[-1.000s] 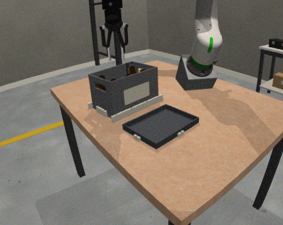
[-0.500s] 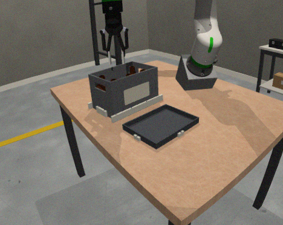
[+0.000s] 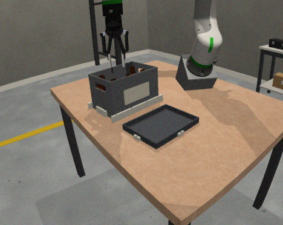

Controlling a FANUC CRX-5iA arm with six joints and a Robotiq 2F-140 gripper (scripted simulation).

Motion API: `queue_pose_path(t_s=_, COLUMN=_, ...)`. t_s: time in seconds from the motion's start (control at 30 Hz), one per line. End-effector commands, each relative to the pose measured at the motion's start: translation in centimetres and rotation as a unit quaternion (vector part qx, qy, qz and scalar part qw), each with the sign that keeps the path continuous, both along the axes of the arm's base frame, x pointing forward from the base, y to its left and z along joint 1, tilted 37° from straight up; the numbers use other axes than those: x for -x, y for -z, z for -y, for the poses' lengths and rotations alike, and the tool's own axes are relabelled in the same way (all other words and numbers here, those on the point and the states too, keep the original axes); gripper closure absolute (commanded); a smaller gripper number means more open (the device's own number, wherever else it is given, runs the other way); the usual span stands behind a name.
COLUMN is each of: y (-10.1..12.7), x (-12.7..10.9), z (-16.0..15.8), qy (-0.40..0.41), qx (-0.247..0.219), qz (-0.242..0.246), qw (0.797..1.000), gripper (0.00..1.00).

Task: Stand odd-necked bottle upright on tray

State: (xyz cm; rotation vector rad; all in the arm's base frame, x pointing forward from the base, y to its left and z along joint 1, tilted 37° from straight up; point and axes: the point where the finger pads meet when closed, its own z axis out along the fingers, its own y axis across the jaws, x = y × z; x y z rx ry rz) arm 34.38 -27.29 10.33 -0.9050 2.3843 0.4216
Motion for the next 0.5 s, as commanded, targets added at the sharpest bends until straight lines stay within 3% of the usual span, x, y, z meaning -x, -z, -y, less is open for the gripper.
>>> queue_pose_path(t_s=0.0, y=0.06, x=-0.04, z=0.01, qy=0.0, qx=0.001, qz=0.0, qw=1.0, gripper=0.56)
queue_pose_path(t_s=0.47, y=0.19, x=-0.09, z=-0.06, qy=0.0, qx=0.001, qz=0.0, qw=1.0, gripper=0.56)
